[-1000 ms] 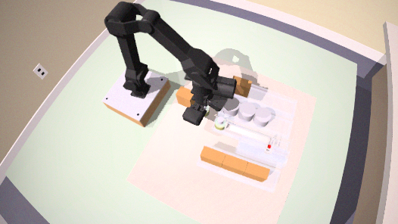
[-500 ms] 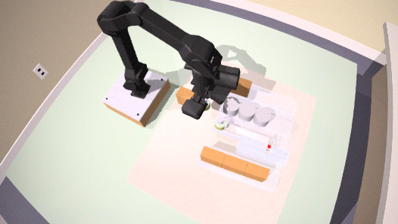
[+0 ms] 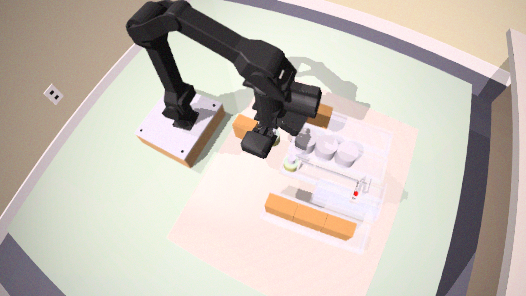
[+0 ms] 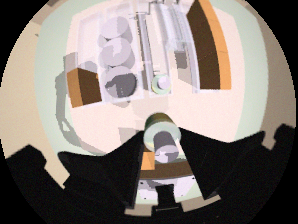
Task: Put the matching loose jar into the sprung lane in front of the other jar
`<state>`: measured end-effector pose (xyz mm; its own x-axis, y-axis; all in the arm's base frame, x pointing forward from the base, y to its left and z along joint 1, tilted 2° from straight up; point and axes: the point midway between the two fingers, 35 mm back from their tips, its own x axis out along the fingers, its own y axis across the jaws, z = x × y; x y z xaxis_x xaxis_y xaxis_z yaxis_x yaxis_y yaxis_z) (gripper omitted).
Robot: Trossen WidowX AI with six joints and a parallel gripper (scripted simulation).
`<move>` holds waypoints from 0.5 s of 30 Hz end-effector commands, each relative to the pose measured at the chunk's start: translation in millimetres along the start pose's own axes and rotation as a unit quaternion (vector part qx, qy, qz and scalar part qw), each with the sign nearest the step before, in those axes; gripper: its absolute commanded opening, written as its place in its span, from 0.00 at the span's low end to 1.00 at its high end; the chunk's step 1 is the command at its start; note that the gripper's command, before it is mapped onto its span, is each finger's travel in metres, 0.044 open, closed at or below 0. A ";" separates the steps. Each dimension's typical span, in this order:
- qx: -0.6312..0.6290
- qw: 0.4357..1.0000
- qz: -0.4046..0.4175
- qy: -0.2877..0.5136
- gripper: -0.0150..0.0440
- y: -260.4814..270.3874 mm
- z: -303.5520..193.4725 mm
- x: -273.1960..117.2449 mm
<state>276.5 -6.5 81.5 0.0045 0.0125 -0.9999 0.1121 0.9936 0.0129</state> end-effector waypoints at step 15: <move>-0.023 1.000 0.000 0.004 0.25 -17.6 16.0 56.2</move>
<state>291.9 -25.2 34.0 0.0028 0.0127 -0.9999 0.0703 0.9974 0.0129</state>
